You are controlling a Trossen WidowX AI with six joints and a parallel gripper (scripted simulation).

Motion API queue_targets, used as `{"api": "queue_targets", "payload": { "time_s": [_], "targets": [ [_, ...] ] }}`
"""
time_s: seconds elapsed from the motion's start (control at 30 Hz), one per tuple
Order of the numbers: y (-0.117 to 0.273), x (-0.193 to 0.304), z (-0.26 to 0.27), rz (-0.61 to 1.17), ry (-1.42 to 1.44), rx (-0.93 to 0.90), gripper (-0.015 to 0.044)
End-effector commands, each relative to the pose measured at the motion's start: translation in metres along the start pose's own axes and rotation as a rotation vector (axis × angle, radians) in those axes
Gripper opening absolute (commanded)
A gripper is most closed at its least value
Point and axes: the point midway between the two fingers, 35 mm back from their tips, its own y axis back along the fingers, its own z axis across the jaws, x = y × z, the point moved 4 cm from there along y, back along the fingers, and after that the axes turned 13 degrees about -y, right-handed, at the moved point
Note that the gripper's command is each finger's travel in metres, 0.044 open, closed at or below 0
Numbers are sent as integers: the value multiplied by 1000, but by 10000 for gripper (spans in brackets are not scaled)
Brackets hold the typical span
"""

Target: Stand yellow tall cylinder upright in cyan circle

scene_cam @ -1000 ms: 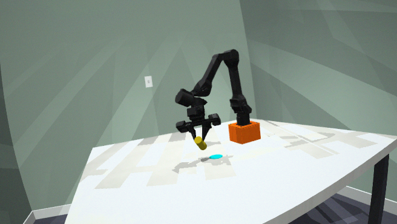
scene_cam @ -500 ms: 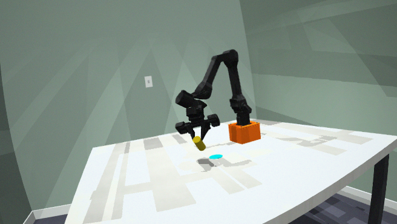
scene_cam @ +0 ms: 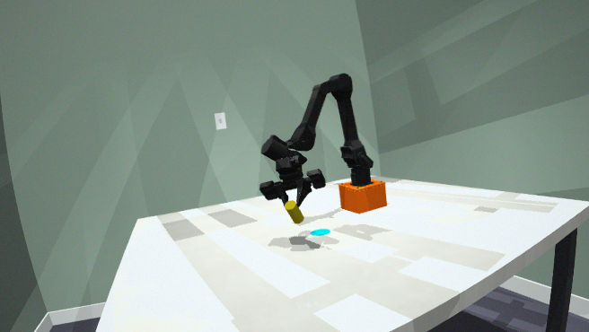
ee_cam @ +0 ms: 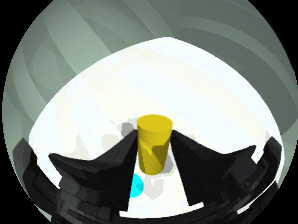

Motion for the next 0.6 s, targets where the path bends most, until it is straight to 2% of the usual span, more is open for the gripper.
{"api": "queue_targets", "payload": {
  "time_s": [0.0, 0.57],
  "targets": [
    [1, 2, 0, -17, -6, -11, 105],
    [7, 7, -3, -111, -1, -48, 105]
  ]
}}
